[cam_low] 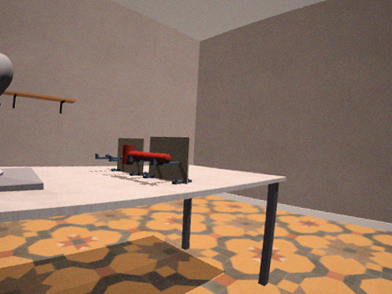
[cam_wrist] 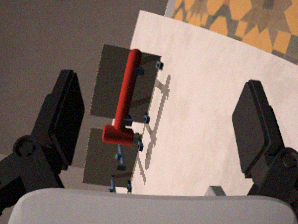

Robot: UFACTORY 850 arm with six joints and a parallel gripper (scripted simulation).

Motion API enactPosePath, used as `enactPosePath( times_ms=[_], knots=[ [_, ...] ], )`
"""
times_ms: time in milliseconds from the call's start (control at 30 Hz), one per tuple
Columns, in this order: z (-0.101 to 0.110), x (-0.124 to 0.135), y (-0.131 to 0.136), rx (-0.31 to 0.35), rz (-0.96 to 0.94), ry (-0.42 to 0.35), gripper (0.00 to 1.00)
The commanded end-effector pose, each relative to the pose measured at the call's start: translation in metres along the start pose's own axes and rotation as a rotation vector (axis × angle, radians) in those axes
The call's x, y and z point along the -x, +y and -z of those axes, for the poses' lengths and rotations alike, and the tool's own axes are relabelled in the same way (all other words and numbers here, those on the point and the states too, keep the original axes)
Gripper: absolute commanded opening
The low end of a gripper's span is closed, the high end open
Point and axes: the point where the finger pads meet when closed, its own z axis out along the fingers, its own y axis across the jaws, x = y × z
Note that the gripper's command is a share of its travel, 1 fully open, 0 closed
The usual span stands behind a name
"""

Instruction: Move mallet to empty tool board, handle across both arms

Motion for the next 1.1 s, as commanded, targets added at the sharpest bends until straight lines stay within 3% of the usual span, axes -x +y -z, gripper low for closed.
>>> enactPosePath(
  times_ms=[0,733,867,1033,1067],
  knots=[
    [0.0,0.0,0.0,0.0,0.001,0.0,1.0],
    [-0.003,0.002,-0.001,-0.004,-0.003,-0.018,1.0],
    [-0.012,0.008,-0.004,-0.016,-0.016,-0.078,1.0],
    [-0.035,0.028,-0.012,-0.037,-0.048,-0.242,1.0],
    [-0.035,0.028,-0.012,-0.037,-0.048,-0.242,1.0]
  ],
)
